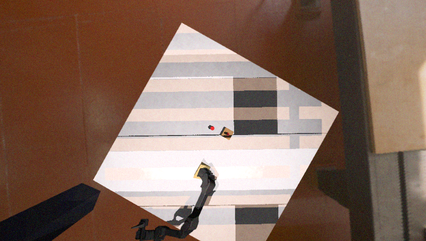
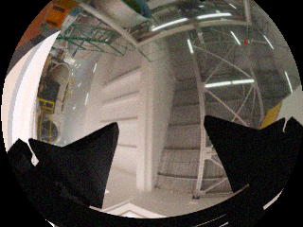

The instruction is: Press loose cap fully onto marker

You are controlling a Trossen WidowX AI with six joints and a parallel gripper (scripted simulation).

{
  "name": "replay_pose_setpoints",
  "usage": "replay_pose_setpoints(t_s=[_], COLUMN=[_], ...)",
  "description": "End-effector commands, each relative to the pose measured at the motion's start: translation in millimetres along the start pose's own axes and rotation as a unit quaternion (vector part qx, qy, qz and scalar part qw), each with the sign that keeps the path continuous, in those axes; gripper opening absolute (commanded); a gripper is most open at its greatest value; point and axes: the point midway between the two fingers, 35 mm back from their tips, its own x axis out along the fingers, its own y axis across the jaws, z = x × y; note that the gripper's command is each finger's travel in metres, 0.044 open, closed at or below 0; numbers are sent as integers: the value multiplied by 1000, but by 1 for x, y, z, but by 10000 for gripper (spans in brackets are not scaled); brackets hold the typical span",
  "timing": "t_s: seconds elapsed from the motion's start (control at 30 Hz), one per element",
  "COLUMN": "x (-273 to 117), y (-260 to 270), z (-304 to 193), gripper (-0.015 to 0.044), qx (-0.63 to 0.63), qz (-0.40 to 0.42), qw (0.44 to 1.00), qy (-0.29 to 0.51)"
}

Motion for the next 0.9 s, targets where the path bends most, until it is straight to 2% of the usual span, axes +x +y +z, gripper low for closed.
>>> replay_pose_setpoints(t_s=[0.0, 0.07, 0.17, 0.2, 0.43, 0.67, 0.87], x=[1, 13, 61, 77, 167, 228, 283], y=[0, 1, 13, 19, 57, 99, 158], z=[0, -3, -17, -23, -58, -99, -154], gripper=[374, 321, 242, 233, 233, 233, 233], qx=[-1, -4, 28, 40, 78, 145, 236], qz=[0, 1, 33, 44, 110, 169, 236], qw=[1000, 1000, 999, 998, 991, 973, 936], qy=[-2, -17, -7, -2, 22, 59, 113])
